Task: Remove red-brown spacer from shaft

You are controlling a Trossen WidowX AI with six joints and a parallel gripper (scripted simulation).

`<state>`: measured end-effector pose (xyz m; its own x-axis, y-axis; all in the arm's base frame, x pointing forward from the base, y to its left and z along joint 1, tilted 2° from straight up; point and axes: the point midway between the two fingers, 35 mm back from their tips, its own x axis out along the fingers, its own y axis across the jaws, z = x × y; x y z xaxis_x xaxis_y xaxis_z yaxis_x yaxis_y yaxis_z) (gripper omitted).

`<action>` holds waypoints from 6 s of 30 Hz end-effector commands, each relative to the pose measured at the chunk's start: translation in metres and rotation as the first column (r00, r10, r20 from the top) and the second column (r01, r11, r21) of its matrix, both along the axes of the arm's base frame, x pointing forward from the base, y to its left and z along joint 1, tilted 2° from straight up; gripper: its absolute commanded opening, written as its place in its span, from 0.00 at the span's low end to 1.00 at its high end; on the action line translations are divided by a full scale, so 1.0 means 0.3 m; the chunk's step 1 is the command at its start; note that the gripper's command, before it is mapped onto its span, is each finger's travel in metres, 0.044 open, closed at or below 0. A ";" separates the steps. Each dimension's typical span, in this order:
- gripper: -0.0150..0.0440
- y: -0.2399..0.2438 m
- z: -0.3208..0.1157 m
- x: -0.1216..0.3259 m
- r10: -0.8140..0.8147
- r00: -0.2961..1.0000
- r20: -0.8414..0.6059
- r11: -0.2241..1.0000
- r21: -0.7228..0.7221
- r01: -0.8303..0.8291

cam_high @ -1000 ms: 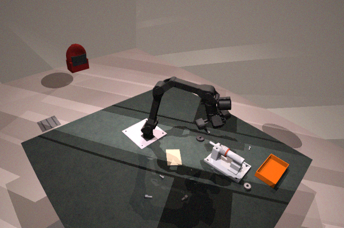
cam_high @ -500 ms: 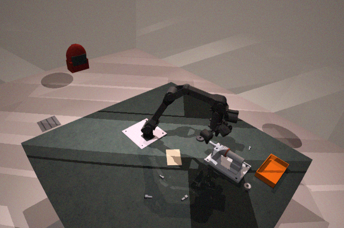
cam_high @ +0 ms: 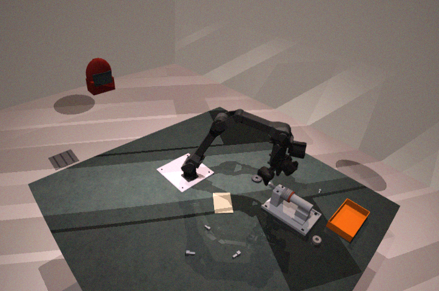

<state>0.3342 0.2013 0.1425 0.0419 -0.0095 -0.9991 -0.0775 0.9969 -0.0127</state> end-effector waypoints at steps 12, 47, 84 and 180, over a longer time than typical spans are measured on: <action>1.00 -0.002 0.002 0.001 0.005 1.000 0.002 1.000 -0.004 -0.004; 1.00 -0.012 -0.069 -0.147 -0.008 0.717 0.697 0.998 0.048 -0.036; 1.00 -0.007 -0.109 -0.101 -0.008 0.716 0.698 0.998 0.048 -0.036; 0.60 -0.006 -0.205 -0.001 -0.008 0.716 0.698 0.999 0.044 -0.031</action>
